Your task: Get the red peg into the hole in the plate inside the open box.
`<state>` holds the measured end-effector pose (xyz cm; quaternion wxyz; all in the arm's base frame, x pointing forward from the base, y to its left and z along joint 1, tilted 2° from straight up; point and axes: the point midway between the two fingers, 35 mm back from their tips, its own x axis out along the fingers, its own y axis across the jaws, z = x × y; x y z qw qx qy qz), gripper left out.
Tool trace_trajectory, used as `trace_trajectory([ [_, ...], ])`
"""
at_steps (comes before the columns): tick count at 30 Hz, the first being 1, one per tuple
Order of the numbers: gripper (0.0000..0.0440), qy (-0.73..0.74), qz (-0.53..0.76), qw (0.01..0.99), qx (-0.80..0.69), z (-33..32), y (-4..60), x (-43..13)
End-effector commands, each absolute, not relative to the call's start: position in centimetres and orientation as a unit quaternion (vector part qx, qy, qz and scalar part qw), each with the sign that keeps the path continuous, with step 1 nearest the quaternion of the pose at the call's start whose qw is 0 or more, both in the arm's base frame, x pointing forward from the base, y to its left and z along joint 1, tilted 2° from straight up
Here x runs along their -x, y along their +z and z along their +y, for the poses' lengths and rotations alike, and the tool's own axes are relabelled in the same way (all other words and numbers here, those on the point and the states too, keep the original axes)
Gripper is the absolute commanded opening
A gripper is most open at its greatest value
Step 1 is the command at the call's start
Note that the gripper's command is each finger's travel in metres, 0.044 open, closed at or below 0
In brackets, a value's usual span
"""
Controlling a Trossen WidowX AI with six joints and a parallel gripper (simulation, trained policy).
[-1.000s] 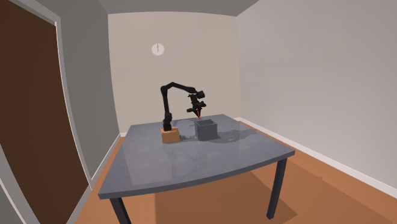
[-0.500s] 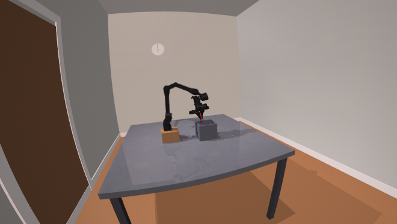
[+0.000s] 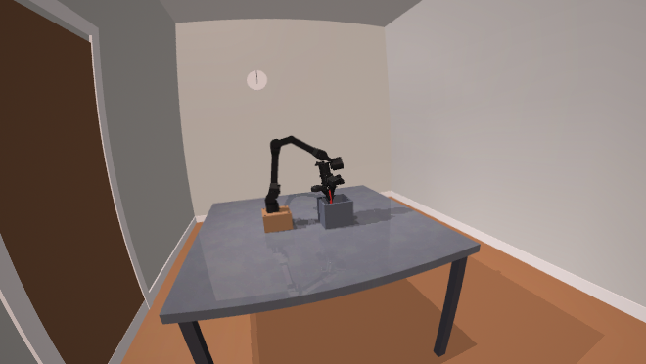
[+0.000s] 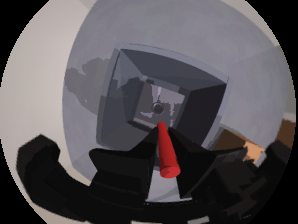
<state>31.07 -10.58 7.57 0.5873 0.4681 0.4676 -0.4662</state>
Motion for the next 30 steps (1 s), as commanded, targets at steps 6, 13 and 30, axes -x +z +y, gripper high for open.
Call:
trace_trajectory([
  [6, 0.0003, -0.458, 0.475, 0.589, -0.468, -11.7, 5.9, -31.6],
  [13, 0.0000, -0.449, 0.485, 0.591, -0.462, -12.1, 4.3, -32.0],
  [30, 0.0113, -0.435, 0.522, 0.582, -0.447, -12.1, 2.0, -32.4],
])
